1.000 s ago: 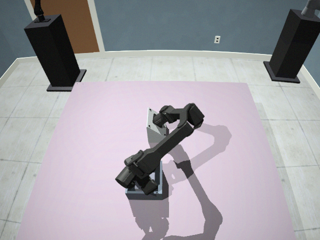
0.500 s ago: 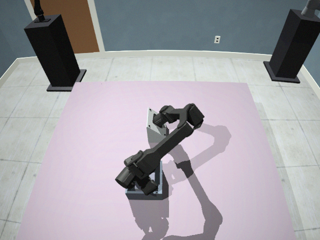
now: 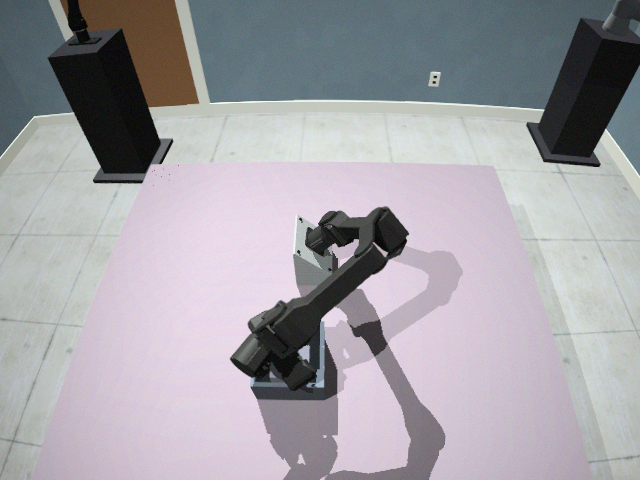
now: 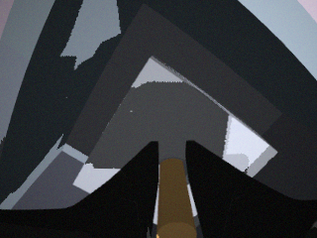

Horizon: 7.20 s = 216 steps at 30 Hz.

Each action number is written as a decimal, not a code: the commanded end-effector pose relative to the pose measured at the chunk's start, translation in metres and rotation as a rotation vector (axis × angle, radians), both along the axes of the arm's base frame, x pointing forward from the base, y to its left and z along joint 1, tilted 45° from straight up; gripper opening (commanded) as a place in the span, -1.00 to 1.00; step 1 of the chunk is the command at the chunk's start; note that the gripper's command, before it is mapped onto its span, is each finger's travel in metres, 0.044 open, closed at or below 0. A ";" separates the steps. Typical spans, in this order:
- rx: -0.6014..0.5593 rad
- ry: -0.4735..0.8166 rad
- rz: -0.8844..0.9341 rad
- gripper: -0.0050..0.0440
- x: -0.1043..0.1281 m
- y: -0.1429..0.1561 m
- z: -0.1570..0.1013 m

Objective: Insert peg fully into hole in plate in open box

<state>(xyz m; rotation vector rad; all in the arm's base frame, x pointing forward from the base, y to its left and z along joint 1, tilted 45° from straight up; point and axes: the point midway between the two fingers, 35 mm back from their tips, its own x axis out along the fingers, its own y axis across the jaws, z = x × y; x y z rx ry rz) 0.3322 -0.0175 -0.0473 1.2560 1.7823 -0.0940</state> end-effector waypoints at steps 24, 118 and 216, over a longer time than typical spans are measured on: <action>-0.003 0.000 0.000 -0.18 0.004 -0.017 0.016; -0.001 0.002 0.003 1.00 0.004 -0.053 0.052; -0.001 0.002 0.003 1.00 0.004 -0.053 0.052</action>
